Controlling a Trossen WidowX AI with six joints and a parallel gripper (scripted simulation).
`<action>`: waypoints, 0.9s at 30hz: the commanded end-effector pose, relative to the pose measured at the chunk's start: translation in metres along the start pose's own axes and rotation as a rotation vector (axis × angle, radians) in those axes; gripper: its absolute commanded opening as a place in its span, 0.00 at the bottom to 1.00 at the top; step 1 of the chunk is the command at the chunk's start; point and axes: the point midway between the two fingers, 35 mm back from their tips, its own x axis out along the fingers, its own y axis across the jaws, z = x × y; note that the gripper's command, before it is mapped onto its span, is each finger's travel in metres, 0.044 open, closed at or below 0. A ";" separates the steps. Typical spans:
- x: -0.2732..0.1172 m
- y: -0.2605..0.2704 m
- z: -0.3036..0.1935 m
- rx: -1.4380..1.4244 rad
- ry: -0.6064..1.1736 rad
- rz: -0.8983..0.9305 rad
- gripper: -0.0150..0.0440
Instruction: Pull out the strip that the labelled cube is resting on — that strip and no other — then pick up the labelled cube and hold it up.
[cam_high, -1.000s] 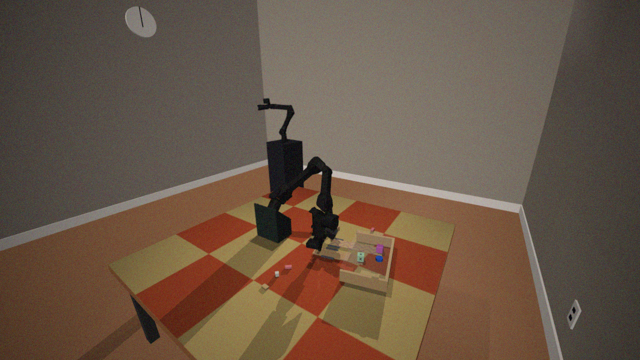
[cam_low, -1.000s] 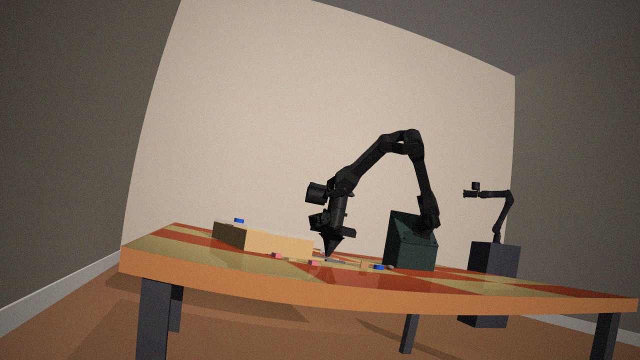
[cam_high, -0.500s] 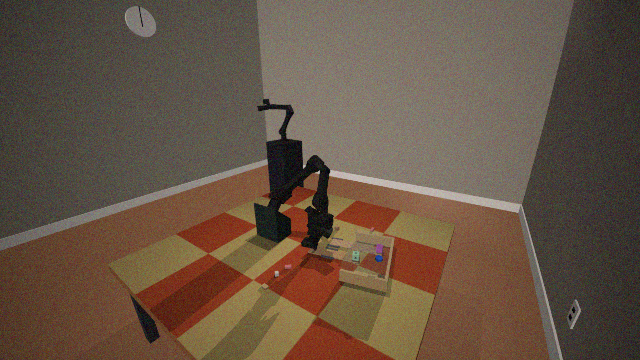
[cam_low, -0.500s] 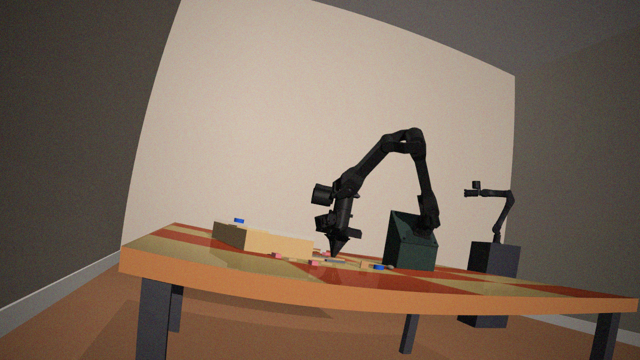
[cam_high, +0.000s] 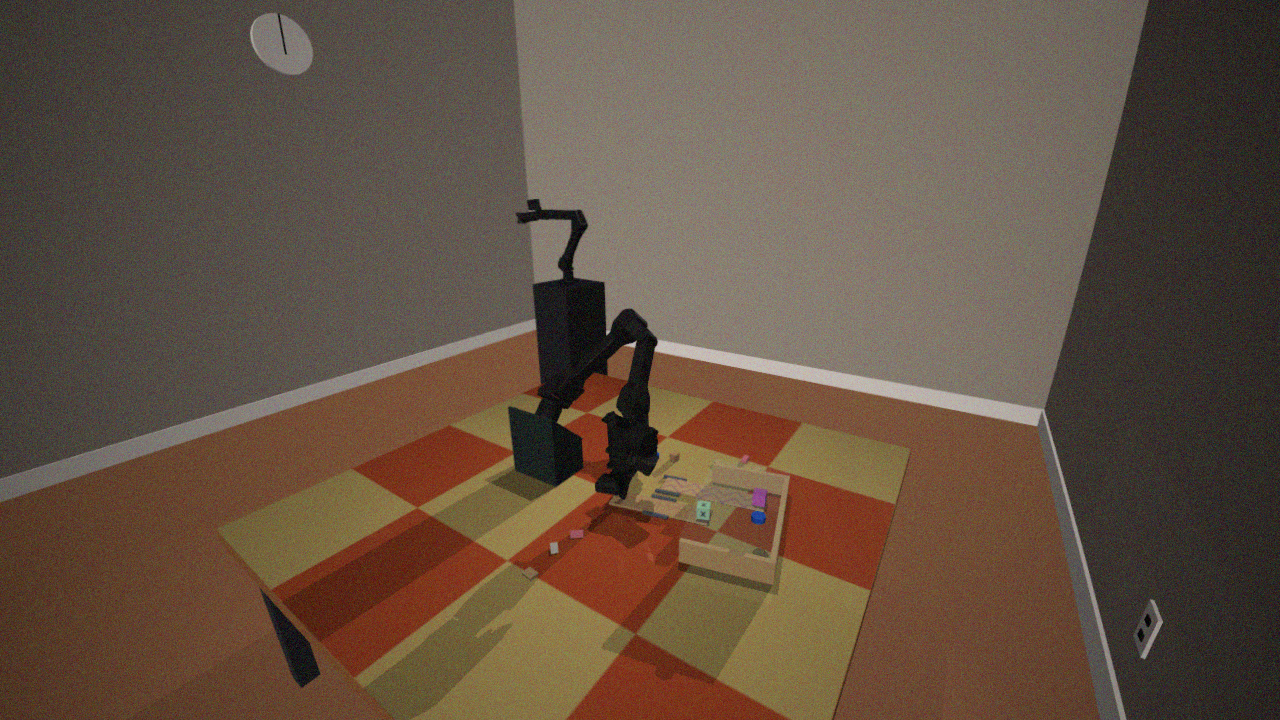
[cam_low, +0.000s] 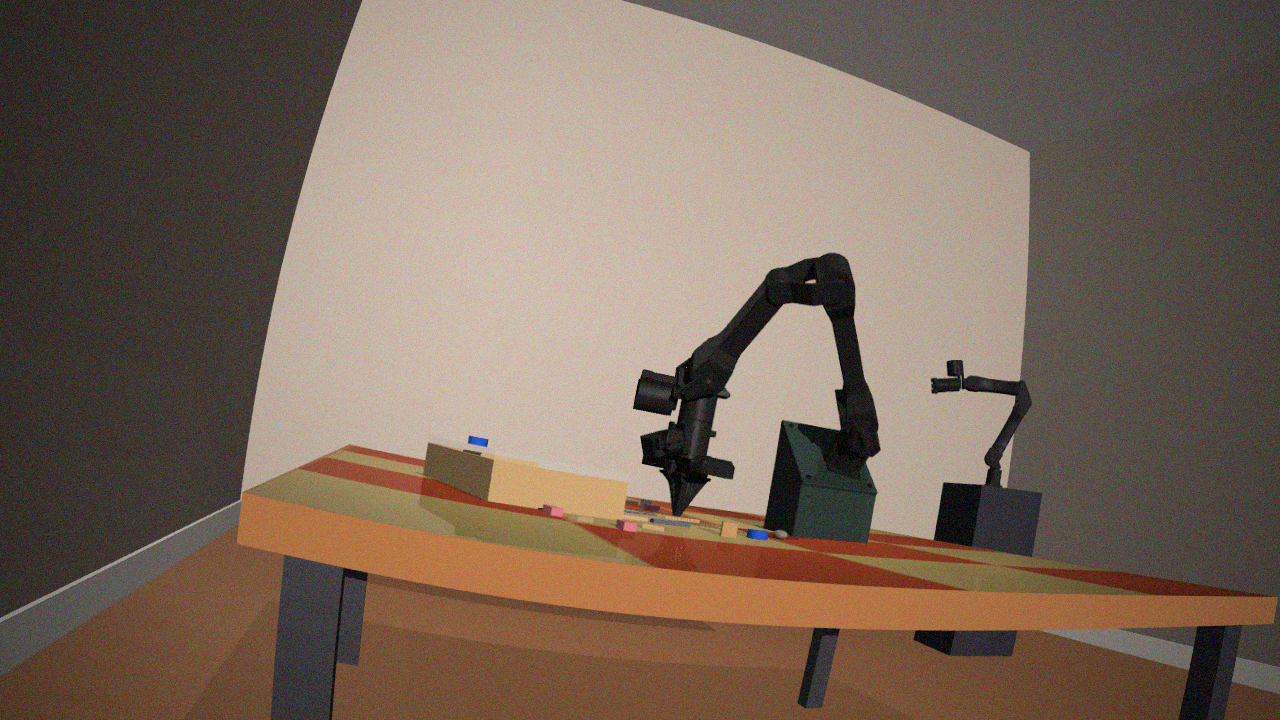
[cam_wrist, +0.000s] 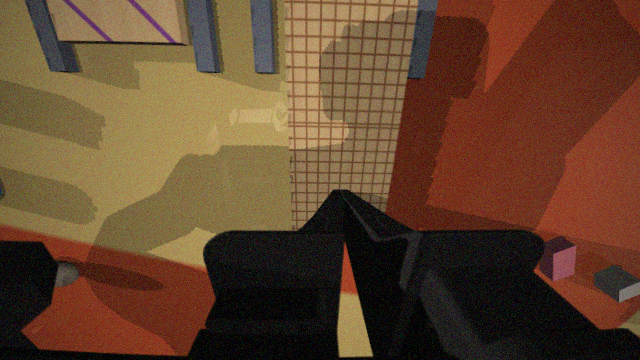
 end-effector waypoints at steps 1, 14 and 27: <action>0.004 0.002 -0.016 0.010 0.027 0.002 0.25; 0.003 0.003 -0.035 0.011 0.028 0.001 0.25; 0.003 0.003 -0.053 0.012 0.029 0.001 0.25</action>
